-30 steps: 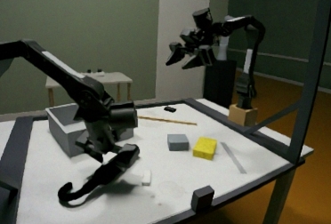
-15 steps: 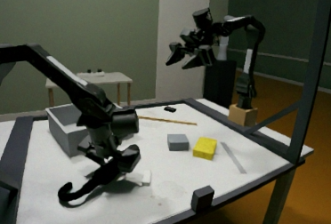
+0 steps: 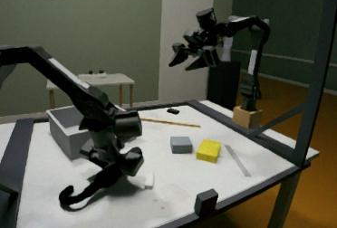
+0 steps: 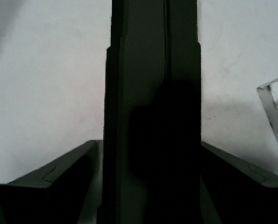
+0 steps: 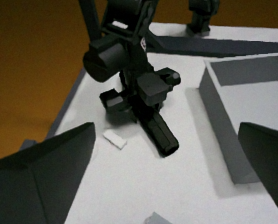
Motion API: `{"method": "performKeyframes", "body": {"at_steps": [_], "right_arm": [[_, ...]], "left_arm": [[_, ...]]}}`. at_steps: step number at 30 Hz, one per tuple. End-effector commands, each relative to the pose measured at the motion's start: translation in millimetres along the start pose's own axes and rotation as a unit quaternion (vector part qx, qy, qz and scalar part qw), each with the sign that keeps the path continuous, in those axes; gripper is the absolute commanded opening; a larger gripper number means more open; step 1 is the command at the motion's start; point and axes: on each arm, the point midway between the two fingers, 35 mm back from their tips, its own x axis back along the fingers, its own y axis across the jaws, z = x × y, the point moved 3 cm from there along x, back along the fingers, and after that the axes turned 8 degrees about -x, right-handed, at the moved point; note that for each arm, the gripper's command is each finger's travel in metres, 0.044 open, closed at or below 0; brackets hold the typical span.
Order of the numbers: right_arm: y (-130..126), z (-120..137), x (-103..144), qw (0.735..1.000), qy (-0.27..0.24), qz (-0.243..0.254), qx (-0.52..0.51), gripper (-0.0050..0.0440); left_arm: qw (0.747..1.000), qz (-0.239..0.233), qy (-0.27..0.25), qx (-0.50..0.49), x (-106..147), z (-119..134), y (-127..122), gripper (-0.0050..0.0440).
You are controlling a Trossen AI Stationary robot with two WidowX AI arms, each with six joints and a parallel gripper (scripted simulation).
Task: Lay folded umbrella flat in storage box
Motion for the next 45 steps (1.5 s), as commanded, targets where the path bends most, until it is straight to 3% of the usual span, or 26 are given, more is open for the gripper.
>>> {"method": "performKeyframes", "body": {"at_steps": [1,8,23,30,32,41,45], "right_arm": [[2.1,-8.7,6.4,1.0,-0.013,-0.004,0.001,0.04],[2.1,-8.7,6.4,1.0,-0.013,-0.004,0.001,0.04],[2.1,-8.7,6.4,1.0,-0.013,-0.004,0.001,0.04],[2.1,-8.7,6.4,1.0,-0.013,-0.004,0.001,0.04],[2.1,-8.7,6.4,1.0,-0.013,-0.004,0.001,0.04],[2.1,-8.7,6.4,1.0,-0.013,-0.004,0.001,0.04],[2.1,-8.7,6.4,1.0,-0.013,-0.004,0.001,0.04]], "left_arm": [[1.0,0.011,-0.007,0.004,7.9,-4.9,-2.3,0.0295],[1.0,0.013,-0.006,0.004,9.7,-2.9,0.1,0.0235],[1.0,0.015,-0.007,0.005,11.7,-2.6,0.4,0.0162],[1.0,0.021,-0.014,0.007,52.3,-20.2,-0.4,0.0],[1.0,0.021,-0.014,0.007,52.3,-20.2,-0.4,0.0],[1.0,0.021,-0.014,0.008,130.0,-46.2,6.9,-0.0004],[1.0,0.013,-0.008,0.005,146.8,-54.6,5.1,-0.0013]]}}
